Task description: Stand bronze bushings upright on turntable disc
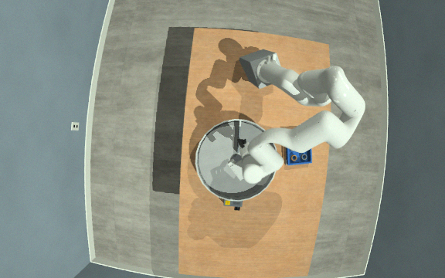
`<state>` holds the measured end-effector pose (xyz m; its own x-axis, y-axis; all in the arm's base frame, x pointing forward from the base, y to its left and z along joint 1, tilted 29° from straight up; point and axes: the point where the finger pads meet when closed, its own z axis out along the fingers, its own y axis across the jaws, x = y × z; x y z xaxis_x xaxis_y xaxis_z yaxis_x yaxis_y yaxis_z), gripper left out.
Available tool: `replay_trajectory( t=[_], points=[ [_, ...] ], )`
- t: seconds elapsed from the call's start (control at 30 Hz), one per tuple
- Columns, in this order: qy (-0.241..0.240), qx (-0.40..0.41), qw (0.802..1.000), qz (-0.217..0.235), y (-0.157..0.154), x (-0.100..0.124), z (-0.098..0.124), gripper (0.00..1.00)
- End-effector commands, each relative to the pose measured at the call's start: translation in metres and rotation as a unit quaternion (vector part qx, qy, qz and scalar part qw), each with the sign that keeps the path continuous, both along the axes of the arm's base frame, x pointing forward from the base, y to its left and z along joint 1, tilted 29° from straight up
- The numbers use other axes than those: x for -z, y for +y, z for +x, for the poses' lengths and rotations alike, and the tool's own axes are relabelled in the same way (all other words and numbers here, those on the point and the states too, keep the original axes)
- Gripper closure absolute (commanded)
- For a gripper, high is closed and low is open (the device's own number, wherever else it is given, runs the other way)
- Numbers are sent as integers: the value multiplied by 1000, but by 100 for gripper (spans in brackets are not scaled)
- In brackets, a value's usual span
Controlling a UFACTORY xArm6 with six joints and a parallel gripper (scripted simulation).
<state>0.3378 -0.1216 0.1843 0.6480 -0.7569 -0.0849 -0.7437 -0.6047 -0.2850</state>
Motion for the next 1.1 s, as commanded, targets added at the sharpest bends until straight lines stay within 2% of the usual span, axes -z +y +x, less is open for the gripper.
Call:
replay_trajectory(
  t=[0.0, 0.17, 0.37, 1.03, 1.07],
  points=[
    [-23, 132, 990, 37, -36, 17, -25, 0],
    [-34, 233, 970, 62, -55, 27, -43, 0],
    [-49, 349, 932, 89, -71, 36, -62, 0],
    [-50, 355, 929, 91, -73, 37, -63, 0],
    [-50, 355, 929, 91, -73, 37, -63, 87]
  ],
)
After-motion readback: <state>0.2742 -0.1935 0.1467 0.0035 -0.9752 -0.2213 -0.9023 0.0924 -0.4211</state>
